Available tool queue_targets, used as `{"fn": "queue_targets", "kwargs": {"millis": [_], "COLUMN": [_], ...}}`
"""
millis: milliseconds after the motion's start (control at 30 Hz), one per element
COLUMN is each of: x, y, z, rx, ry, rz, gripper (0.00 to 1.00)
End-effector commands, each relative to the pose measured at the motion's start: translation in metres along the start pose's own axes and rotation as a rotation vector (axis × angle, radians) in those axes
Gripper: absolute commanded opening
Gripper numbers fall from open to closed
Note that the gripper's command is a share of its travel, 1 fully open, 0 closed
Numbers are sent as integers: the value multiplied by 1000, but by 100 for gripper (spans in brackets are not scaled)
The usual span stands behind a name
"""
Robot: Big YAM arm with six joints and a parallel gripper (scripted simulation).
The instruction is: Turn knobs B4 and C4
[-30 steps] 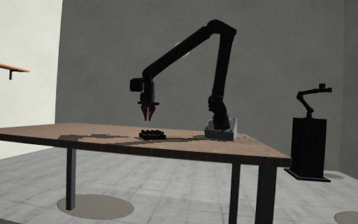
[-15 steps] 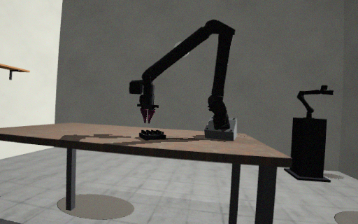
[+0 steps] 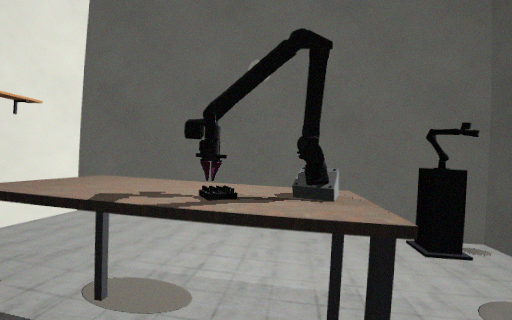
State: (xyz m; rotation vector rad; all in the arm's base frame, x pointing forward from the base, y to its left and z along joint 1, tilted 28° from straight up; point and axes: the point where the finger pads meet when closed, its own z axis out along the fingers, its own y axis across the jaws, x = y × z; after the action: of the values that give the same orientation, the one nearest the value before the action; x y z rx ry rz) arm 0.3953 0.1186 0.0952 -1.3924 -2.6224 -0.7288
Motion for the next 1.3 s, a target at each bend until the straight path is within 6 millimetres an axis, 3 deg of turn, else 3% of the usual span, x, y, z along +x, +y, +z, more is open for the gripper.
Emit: {"fn": "queue_targets", "kwargs": {"millis": [0,1267], "x": [1,0], "y": [-2,-3], "z": [10,15], "rx": [9,11], "ry": [1,2], "rz": [7,8], "gripper": [19,19]}}
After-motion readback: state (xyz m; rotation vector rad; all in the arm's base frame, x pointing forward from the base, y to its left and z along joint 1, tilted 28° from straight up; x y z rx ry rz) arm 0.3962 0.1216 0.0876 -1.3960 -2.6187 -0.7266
